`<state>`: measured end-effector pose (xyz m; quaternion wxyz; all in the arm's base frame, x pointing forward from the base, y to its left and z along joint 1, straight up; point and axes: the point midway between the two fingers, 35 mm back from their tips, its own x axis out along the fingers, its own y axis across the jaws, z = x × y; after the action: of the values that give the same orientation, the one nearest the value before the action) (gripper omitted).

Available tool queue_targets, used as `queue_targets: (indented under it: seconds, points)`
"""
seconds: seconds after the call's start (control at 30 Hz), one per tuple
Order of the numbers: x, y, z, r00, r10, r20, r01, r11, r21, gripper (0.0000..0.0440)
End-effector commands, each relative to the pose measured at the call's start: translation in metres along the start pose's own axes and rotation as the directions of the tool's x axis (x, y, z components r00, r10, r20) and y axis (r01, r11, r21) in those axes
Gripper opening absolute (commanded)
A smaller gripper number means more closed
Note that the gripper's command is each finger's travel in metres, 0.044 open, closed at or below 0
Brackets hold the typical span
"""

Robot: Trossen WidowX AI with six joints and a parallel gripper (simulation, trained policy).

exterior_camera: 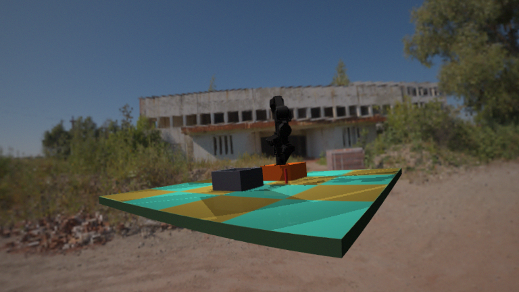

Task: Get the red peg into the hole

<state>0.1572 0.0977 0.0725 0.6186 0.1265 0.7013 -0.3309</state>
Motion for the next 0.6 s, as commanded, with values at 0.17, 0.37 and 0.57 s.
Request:
queue_targets:
  seconds: [0.17, 0.37, 0.57]
  points:
    - [0.034, 0.017, -0.003, 1.000, -0.012, 0.009, 0.012, 1.000, 0.007, 0.0440]
    - [0.059, 0.030, -0.001, 0.999, 0.011, 0.033, -0.011, 1.000, 0.013, 0.0440]
    - [0.082, 0.040, 0.002, 0.998, 0.036, 0.059, -0.038, 0.999, 0.018, 0.0440]
